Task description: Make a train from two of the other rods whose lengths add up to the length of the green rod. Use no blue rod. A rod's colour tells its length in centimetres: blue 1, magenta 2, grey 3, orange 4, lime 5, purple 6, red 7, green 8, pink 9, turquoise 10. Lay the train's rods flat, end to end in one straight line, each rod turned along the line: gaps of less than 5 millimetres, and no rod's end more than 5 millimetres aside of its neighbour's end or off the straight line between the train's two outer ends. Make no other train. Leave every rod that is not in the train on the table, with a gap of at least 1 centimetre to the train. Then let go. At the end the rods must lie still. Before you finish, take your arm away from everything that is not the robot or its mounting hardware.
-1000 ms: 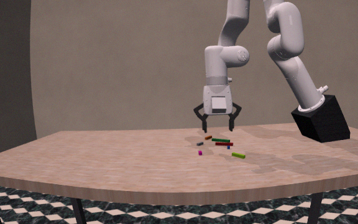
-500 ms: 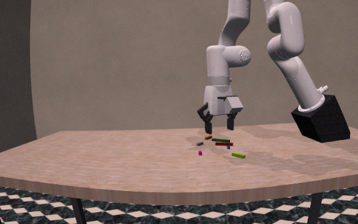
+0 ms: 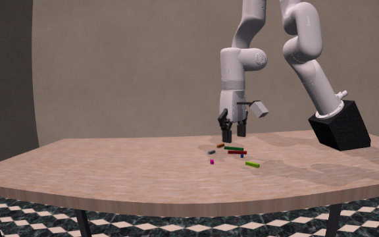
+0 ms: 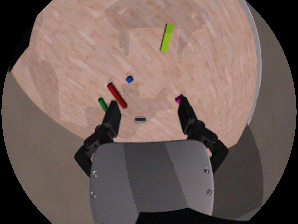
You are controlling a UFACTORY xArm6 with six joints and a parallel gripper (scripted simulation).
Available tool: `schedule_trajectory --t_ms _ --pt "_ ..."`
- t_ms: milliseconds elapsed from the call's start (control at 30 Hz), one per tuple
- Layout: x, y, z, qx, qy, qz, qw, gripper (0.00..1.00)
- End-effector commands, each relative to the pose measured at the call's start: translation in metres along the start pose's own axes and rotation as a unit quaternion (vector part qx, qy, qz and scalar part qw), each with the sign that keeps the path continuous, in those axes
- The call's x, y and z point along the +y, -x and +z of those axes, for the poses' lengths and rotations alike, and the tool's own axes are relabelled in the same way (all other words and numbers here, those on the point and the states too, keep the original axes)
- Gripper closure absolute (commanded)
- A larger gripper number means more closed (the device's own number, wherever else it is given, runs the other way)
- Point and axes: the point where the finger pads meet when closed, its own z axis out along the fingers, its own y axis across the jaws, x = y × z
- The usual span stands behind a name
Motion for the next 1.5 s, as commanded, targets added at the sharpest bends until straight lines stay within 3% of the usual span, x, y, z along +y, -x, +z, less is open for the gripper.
schedule_trajectory --t_ms 0,200,600,1467 --pt "0.0011 -0.0019 -0.0007 0.012 0.009 -0.082 0.997 0.0" --pt "0.0012 -0.004 -0.0008 0.012 0.01 -0.142 0.99 0.0" --pt "0.0017 -0.01 -0.0011 0.01 0.012 -0.309 0.951 0.0" --pt "0.0017 -0.0104 -0.0011 0.01 0.012 -0.319 0.947 0.0"
